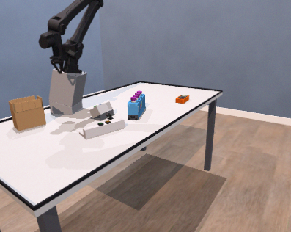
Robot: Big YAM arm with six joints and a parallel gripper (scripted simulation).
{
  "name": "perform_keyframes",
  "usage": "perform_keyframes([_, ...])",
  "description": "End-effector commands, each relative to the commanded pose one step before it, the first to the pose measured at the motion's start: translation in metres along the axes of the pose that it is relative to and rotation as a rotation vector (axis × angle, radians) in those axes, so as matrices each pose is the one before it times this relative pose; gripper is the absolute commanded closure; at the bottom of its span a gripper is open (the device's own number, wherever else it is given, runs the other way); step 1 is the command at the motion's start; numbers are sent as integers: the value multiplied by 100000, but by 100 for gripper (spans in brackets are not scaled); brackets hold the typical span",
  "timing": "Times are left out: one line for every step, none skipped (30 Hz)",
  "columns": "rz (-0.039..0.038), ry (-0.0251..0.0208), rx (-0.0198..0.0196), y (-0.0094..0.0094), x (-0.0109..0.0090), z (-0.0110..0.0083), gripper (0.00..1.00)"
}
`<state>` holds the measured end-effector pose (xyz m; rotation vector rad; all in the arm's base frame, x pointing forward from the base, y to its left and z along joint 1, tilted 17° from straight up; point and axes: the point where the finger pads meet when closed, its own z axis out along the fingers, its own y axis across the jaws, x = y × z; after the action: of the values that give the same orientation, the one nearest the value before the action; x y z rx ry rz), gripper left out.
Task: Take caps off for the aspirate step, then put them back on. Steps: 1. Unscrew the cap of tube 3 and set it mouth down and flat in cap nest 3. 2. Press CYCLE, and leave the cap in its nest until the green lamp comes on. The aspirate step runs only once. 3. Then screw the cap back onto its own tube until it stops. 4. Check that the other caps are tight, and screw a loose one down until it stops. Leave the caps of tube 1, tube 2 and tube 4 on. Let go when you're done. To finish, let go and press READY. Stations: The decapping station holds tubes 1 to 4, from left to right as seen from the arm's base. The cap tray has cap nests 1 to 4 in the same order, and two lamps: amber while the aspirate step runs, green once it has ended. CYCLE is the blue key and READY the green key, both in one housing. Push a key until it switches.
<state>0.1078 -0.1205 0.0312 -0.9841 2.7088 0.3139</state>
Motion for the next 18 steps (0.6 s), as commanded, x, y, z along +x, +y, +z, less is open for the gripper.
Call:
perform_keyframes([-598, 627, 2336, -986, 54, -832, 51])
perform_keyframes([0, 0, 0, 0, 0, 0, 51])
perform_keyframes([0, 0, 0, 0, 0, 0, 51])
perform_keyframes([0, 0, 0, 0, 0, 0, 51])
perform_keyframes([0, 0, 0, 0, 0, 0, 51])
perform_keyframes([0, 0, 0, 0, 0, 0, 51])
perform_keyframes([0, 0, 0, 0, 0, 0, 51])
perform_keyframes([0, 0, 0, 0, 0, 0, 51])
perform_keyframes([0, 0, 0, 0, 0, 0, 51])
perform_keyframes([0, 0, 0, 0, 0, 0, 51])
perform_keyframes([0, 0, 0, 0, 0, 0, 51])
perform_keyframes([0, 0, 0, 0, 0, 0, 51])
perform_keyframes([1282, -396, 575, 569, -1040, 996, 51])
perform_keyframes([-1019, 3156, 3906, -2240, -30, -1508, 51])
perform_keyframes([1388, 1455, -1029, -585, -225, 192, 51])
perform_keyframes([-1, -73, -25, -448, -252, 56, 51])
perform_keyframes([0, -69, -26, -447, -250, 55, 51])
perform_keyframes([0, -66, -26, -446, -249, 55, 51])
